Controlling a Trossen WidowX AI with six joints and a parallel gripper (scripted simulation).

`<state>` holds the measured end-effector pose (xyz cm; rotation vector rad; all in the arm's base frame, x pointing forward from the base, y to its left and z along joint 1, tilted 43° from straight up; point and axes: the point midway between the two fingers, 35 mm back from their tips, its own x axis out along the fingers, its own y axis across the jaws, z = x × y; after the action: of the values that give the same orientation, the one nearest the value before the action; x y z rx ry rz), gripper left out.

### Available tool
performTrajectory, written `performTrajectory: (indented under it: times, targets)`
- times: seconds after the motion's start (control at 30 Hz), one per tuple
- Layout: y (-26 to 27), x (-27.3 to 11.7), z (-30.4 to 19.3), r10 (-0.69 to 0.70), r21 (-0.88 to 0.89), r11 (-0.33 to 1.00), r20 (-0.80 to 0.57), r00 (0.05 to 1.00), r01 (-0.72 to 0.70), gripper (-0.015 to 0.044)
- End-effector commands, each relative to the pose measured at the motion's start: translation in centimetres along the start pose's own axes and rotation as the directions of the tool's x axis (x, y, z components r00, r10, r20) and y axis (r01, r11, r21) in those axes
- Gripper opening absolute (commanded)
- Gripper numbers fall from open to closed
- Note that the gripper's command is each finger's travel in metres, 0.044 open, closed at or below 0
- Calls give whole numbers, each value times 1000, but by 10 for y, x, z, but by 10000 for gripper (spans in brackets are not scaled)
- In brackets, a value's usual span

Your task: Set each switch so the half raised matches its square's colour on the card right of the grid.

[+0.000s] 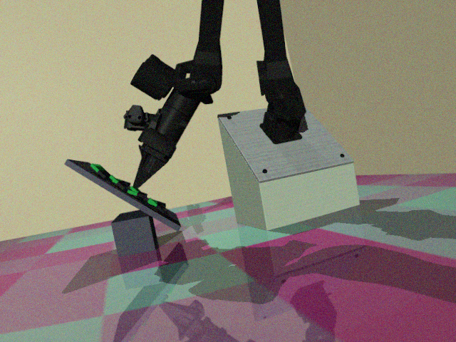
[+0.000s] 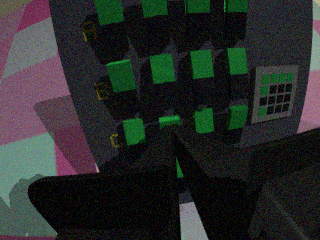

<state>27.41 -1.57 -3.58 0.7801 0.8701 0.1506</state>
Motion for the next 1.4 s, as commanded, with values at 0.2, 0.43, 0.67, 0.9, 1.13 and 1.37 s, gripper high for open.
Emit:
performTrajectory:
  times: [0.2, 0.43, 0.67, 0.9, 1.13, 1.37]
  targets:
    - [0, 1, 0, -3, 5, 1000, 0, 1000, 3, 0]
    - [0, 1, 0, -3, 5, 1000, 0, 1000, 3, 0]
    - [0, 2, 0, -2, 5, 1000, 0, 1000, 2, 0]
    - [0, 3, 0, -2, 5, 1000, 0, 1000, 2, 0]
    - [0, 4, 0, -2, 5, 1000, 0, 1000, 2, 0]
    - [0, 4, 0, -2, 5, 1000, 0, 1000, 2, 0]
